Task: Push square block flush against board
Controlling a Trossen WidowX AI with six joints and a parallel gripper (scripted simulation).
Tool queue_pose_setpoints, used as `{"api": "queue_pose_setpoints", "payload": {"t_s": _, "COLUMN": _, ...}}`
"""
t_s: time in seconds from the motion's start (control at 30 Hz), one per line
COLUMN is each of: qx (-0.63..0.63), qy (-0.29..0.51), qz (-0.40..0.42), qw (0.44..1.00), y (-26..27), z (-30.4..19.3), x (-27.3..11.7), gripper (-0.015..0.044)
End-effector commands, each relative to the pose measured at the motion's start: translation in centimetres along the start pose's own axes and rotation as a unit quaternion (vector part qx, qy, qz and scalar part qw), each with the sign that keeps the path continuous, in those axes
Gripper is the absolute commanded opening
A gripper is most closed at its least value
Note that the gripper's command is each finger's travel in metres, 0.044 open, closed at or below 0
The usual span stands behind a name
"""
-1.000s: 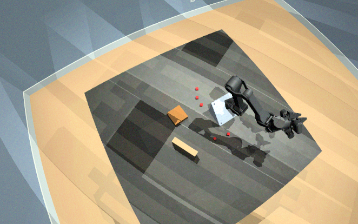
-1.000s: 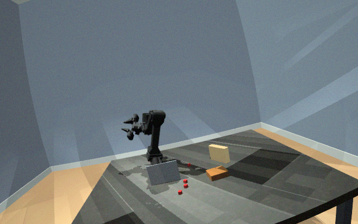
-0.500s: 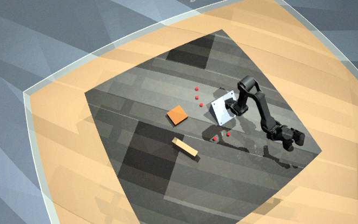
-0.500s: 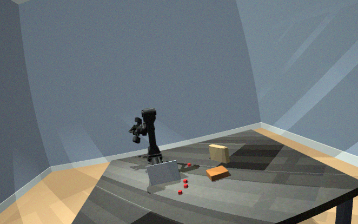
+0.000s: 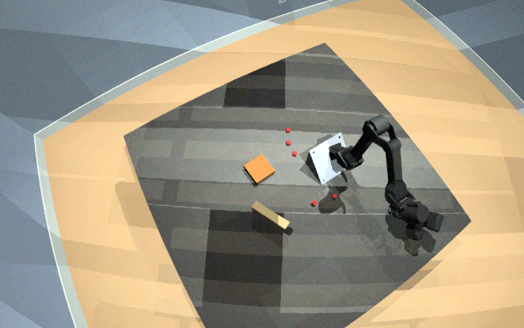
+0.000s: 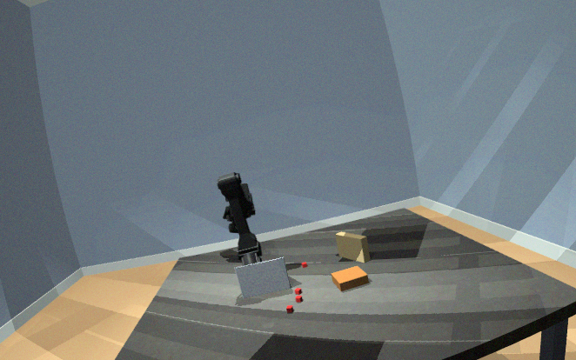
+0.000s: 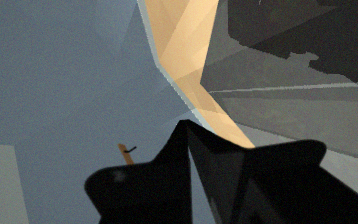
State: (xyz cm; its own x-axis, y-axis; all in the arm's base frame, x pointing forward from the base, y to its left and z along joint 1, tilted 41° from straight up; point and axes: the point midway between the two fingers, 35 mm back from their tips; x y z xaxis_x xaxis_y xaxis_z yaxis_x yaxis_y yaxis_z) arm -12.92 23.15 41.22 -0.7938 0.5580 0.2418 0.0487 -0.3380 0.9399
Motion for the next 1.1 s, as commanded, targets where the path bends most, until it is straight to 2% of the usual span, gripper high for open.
{"api": "queue_pose_setpoints", "payload": {"t_s": 0.0, "qx": -0.032, "qy": -0.047, "qz": -0.045, "qw": 0.997, "y": -1.3, "z": 3.7, "x": -0.1, "gripper": 0.0000}}
{"api": "queue_pose_setpoints", "payload": {"t_s": 0.23, "qx": -0.073, "qy": -0.125, "qz": -0.125, "qw": 0.982, "y": -3.7, "z": 10.0, "x": -1.9, "gripper": 0.0000}}
{"api": "queue_pose_setpoints", "payload": {"t_s": 0.53, "qx": -0.105, "qy": -0.200, "qz": -0.229, "qw": 0.947, "y": -6.8, "z": 17.2, "x": -6.4, "gripper": 0.0000}}
{"api": "queue_pose_setpoints", "payload": {"t_s": 0.77, "qx": -0.118, "qy": -0.240, "qz": -0.327, "qw": 0.906, "y": -9.7, "z": 22.7, "x": -12.4, "gripper": 0.0000}}
{"api": "queue_pose_setpoints", "payload": {"t_s": 1.07, "qx": -0.119, "qy": -0.252, "qz": -0.455, "qw": 0.846, "y": -13.1, "z": 27.6, "x": -23.0, "gripper": 0.0000}}
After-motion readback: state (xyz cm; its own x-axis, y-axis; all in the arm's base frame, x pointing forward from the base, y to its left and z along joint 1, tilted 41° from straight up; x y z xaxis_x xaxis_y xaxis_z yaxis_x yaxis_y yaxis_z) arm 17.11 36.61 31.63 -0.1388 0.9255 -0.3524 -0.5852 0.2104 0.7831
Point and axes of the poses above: the point midway between the two fingers, 35 mm back from their tips, its own x axis out along the fingers, its own y axis across the jaws, z = x × y, and after that the axes turned 6 degrees about -x, right-handed
